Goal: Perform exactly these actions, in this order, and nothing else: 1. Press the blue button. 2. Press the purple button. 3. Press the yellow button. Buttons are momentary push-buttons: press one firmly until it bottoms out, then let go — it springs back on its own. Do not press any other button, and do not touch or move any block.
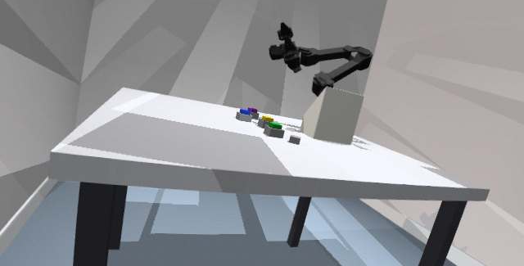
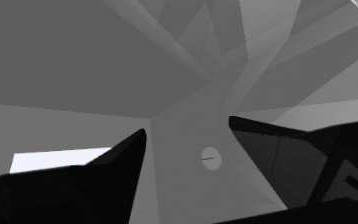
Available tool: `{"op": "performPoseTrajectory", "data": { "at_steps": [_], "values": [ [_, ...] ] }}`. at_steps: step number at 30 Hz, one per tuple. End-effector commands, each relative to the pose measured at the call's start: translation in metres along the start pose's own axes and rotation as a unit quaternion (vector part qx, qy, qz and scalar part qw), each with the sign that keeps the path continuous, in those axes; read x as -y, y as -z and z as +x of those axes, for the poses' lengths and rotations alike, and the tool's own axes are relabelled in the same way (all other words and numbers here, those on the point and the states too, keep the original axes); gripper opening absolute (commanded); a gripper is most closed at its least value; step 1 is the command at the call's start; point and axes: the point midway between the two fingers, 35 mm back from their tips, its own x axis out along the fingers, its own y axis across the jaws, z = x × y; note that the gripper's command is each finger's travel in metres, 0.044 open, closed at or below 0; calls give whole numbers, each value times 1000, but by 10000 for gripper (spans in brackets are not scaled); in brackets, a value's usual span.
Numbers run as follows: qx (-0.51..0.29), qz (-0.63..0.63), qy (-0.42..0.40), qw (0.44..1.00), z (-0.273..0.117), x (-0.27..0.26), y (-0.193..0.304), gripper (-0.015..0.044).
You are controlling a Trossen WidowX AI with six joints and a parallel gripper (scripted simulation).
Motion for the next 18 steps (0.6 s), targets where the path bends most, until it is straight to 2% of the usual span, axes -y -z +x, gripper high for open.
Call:
{"op": "performPoseTrajectory", "data": {
  "at_steps": [1,5,10,14,18],
  "values": [
    [4,1,3,1000,1,0,-2,400],
    [74,18,78,994,13,17,-41,400],
    [140,13,250,958,23,63,-86,400],
    [147,-23,415,898,21,105,-108,400],
    [112,-88,581,802,11,140,-123,400]
  ]
}}
